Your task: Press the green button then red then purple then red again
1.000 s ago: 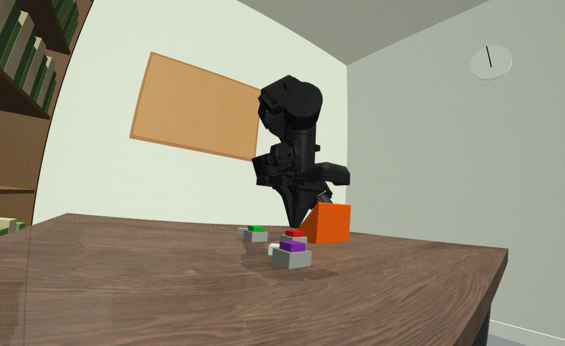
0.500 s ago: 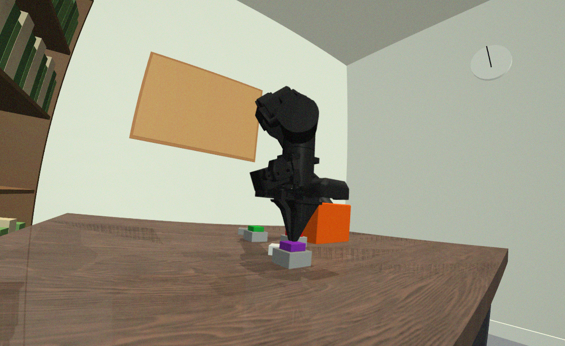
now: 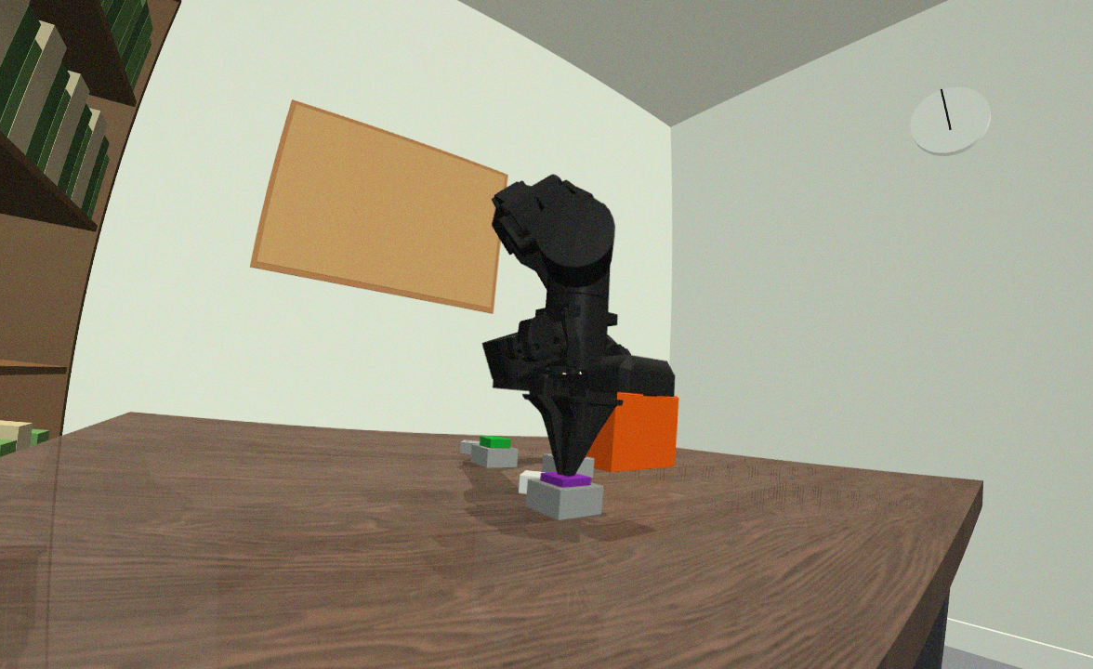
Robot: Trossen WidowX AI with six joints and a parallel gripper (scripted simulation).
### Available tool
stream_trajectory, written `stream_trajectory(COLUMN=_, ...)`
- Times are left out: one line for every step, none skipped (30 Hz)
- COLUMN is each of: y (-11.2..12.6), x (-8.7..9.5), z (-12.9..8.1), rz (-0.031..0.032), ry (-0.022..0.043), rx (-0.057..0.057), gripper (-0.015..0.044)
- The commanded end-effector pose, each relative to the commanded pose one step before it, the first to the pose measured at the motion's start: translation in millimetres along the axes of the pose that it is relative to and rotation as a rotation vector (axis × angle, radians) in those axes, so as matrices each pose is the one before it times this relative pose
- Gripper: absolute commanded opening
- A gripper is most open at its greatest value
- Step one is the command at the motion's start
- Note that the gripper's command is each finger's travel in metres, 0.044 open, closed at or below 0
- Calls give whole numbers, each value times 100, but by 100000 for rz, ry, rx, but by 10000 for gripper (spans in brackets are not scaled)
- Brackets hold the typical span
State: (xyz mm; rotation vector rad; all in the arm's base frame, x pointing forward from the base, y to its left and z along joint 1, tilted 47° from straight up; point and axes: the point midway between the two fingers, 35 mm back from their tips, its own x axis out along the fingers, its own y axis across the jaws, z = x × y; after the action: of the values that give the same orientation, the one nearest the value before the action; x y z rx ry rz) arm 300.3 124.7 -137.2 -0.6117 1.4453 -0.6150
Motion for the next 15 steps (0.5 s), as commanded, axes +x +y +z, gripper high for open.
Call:
stream_trajectory(y=-80, x=112, z=-36, rz=-553, ry=-177, rx=-607, gripper=20)
stream_trajectory(y=0, x=0, z=0, rz=0, ry=0, rx=0, gripper=20)
stream_trajectory(y=0, x=0, z=0, rz=0, ry=0, rx=0, gripper=20)
stream_trajectory(y=0, x=0, z=0, rz=0, ry=0, rx=0, gripper=20)
stream_trajectory(y=0, x=0, z=0, rz=0, ry=0, rx=0, gripper=20)
stream_trajectory(y=0, x=0, z=0, rz=0, ry=0, rx=0, gripper=20)
stream_trajectory(y=0, x=0, z=0, rz=0, ry=0, rx=0, gripper=20)
stream_trajectory(y=0, x=0, z=0, rz=0, ry=0, rx=0, gripper=20)
stream_trajectory(y=78, x=-343, z=32, rz=502, ry=175, rx=543, gripper=20)
stream_trajectory(y=10, x=-774, z=11, rz=-68, ry=-34, rx=-157, gripper=20)
stream_trajectory(y=-8, x=-1170, z=-13, rz=-126, ry=-50, rx=-230, gripper=20)
stream_trajectory(y=-21, x=-785, z=-29, rz=-101, ry=-33, rx=-150, gripper=20)
stream_trajectory(y=-10, x=-263, z=-13, rz=-37, ry=-11, rx=-49, gripper=20)
stream_trajectory(y=0, x=0, z=0, rz=0, ry=0, rx=0, gripper=20)
stream_trajectory(y=0, x=0, z=0, rz=0, ry=0, rx=0, gripper=20)
